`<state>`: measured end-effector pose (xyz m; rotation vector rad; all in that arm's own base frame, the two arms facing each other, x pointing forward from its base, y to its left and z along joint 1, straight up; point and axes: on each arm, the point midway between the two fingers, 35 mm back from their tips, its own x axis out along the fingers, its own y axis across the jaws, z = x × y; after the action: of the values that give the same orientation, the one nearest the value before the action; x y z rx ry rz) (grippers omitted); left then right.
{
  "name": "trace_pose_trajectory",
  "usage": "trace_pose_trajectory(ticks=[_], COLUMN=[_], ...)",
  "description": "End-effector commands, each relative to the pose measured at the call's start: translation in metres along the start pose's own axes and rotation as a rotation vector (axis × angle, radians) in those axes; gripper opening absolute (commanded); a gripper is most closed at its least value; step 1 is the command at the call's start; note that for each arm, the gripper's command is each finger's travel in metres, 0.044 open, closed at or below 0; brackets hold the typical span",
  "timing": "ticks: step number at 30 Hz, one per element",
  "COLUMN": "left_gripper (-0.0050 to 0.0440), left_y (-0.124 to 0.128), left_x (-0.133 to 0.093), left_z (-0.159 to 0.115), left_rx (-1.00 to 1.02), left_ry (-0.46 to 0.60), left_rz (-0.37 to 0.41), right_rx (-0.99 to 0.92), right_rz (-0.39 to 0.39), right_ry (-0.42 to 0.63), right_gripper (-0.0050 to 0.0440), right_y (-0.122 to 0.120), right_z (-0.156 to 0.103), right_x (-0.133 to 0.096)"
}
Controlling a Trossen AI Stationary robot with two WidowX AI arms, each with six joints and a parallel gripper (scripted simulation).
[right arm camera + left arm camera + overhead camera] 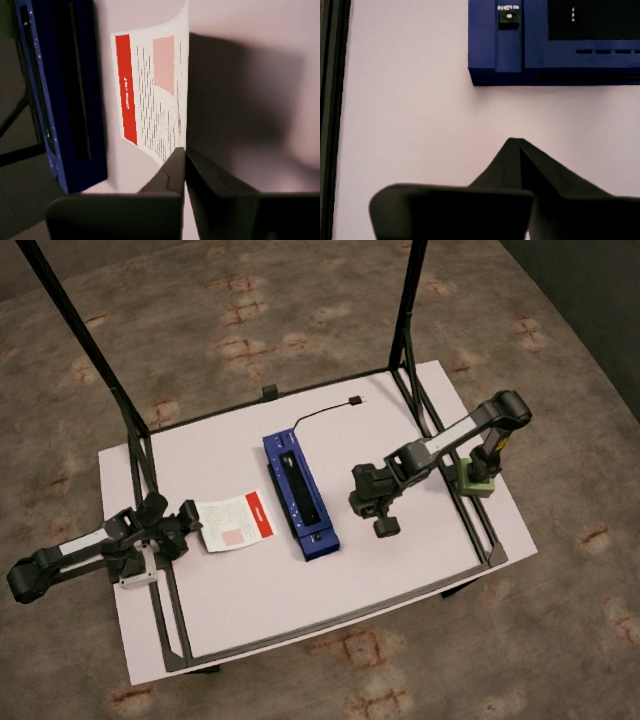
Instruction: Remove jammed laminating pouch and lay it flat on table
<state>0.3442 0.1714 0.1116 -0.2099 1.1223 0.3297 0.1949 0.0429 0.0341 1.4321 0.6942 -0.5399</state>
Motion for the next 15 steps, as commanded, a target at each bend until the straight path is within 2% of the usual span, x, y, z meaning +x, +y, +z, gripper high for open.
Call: trace_pose_trajectory(ticks=[1, 15], left_gripper=[-0.0050, -0.0050], left_y=[0.000, 0.000], left_x=[-0.008, -0.008], left_z=[0.006, 0.006], left_rx=[0.001, 0.001], left_ry=[-0.027, -0.027], left_rz=[0.003, 0.003], right_rx=[0.003, 0.010], right_rz=[0.014, 0.022], right_ry=[0.002, 0.001], right_gripper=[-0.0050, -0.0050], right_y=[0.003, -0.029], right_z=[-0.001, -0.001], right_x=[0.000, 0.024])
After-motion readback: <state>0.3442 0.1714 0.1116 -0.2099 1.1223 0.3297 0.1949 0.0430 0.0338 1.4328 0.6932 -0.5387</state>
